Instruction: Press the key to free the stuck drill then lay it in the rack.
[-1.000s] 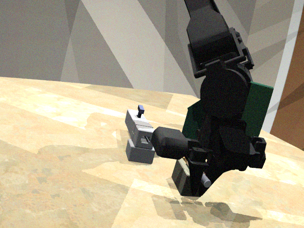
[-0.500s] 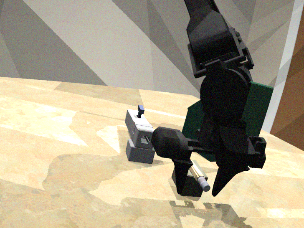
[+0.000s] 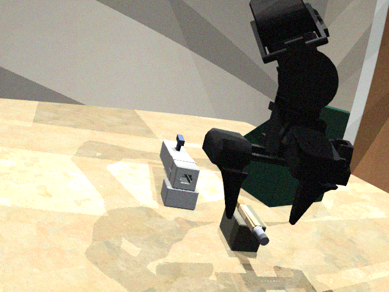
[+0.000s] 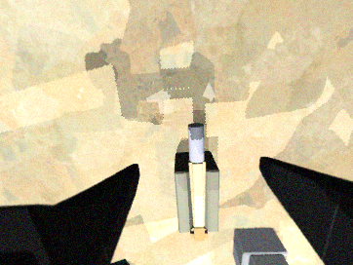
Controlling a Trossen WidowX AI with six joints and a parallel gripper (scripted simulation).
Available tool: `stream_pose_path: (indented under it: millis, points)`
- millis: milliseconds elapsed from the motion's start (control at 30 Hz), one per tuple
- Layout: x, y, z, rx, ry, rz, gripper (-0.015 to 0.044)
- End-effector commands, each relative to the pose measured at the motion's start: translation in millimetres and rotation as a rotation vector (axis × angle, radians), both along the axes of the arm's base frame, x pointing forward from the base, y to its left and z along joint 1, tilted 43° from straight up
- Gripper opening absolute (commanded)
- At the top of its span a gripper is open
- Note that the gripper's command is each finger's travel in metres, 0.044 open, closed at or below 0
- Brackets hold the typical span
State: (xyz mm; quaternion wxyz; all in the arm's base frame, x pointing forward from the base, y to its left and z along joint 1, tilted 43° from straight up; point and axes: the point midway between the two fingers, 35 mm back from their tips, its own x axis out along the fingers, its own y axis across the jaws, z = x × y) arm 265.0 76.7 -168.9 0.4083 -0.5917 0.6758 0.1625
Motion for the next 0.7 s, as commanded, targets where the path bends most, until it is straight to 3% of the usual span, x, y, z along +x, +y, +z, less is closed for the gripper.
stream_pose_path:
  millis: [0, 367, 667]
  points:
    - [0, 13, 13, 0.005, -0.005, -0.005, 0.044]
    - [3, 25, 31, 0.044, -0.035, -0.057, 0.044]
    - [47, 87, 68, 0.26, -0.359, -0.159, 0.044]
